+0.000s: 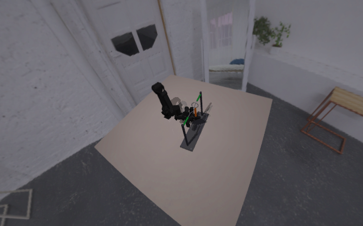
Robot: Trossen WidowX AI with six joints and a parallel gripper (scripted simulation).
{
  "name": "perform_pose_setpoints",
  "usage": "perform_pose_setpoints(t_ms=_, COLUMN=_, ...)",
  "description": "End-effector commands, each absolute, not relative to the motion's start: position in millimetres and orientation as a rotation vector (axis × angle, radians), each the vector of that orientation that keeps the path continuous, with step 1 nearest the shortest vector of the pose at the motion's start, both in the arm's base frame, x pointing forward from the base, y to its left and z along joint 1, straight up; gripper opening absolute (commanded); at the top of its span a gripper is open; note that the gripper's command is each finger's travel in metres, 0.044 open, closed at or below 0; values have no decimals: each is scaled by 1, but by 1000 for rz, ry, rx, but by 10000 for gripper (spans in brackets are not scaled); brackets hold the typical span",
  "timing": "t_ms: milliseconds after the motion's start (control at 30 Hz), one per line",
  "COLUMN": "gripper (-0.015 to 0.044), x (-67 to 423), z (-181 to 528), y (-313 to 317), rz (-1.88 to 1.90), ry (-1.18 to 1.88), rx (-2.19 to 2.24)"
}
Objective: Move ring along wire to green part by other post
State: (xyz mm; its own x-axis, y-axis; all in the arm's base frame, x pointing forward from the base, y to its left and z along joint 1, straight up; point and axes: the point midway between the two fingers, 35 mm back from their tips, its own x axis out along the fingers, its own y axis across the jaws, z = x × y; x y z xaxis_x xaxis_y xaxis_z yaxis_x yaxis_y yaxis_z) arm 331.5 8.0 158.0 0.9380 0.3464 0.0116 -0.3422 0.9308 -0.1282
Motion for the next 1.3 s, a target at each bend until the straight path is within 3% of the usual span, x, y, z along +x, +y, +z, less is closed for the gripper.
perform_pose_setpoints(t_ms=0, gripper=-150, x=328, z=158, y=10, rz=337, ry=-15, rx=-129)
perform_pose_setpoints(t_ms=1267, gripper=-150, x=292, z=159, y=55, rz=171, ry=215, rx=-9)
